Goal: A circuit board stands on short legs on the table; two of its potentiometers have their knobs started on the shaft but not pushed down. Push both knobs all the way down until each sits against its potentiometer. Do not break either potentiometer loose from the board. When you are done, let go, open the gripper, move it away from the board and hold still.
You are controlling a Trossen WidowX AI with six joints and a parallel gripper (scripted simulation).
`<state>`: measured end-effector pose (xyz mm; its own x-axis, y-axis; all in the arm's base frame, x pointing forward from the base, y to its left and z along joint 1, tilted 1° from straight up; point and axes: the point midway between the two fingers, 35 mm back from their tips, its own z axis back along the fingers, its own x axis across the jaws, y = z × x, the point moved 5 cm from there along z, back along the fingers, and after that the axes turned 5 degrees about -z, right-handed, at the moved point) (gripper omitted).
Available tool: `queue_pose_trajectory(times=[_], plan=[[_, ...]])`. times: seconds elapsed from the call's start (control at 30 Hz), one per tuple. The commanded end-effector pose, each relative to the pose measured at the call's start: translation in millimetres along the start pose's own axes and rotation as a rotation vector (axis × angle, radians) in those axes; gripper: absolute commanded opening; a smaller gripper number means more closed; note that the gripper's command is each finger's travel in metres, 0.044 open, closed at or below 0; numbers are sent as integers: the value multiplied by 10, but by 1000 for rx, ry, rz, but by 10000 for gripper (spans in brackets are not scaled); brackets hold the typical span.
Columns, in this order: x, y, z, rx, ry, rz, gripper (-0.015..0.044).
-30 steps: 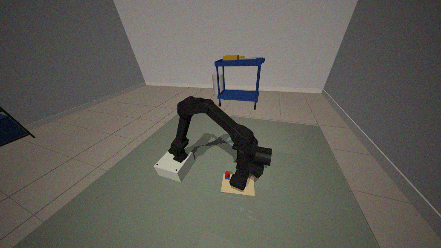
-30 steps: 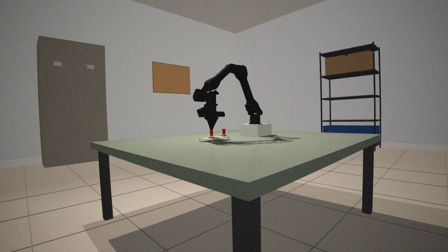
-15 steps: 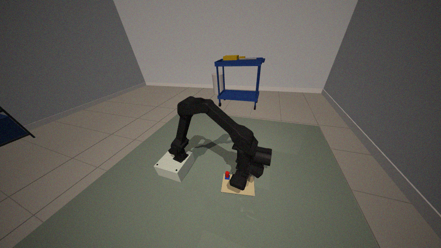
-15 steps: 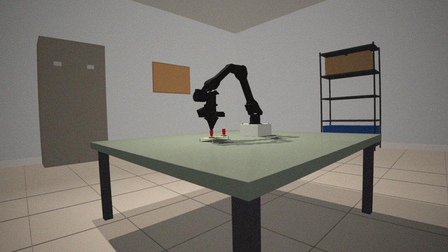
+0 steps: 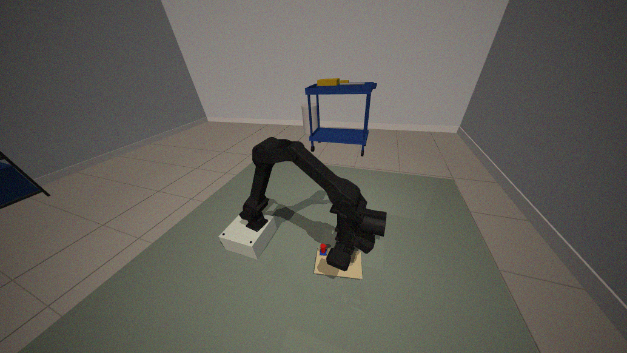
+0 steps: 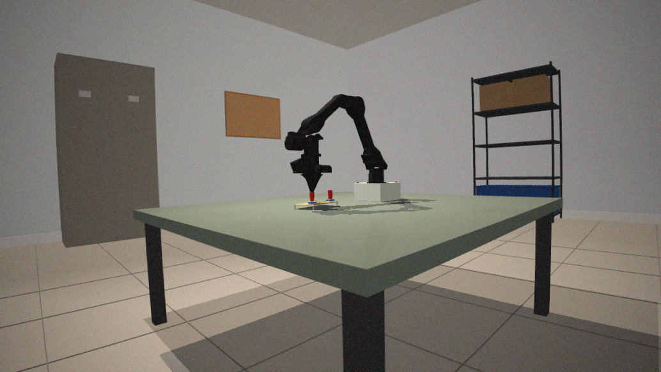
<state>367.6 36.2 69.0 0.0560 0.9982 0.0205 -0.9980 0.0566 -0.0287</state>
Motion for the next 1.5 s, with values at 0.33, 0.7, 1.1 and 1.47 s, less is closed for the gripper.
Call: queue_pose_trajectory(times=[0.33,0.7,1.1,1.47], plan=[[9,-24,-116,5,-3,4,0],[9,-24,-121,5,-3,4,0],[10,-28,-24,5,-3,4,0],[9,-29,150,5,-3,4,0]])
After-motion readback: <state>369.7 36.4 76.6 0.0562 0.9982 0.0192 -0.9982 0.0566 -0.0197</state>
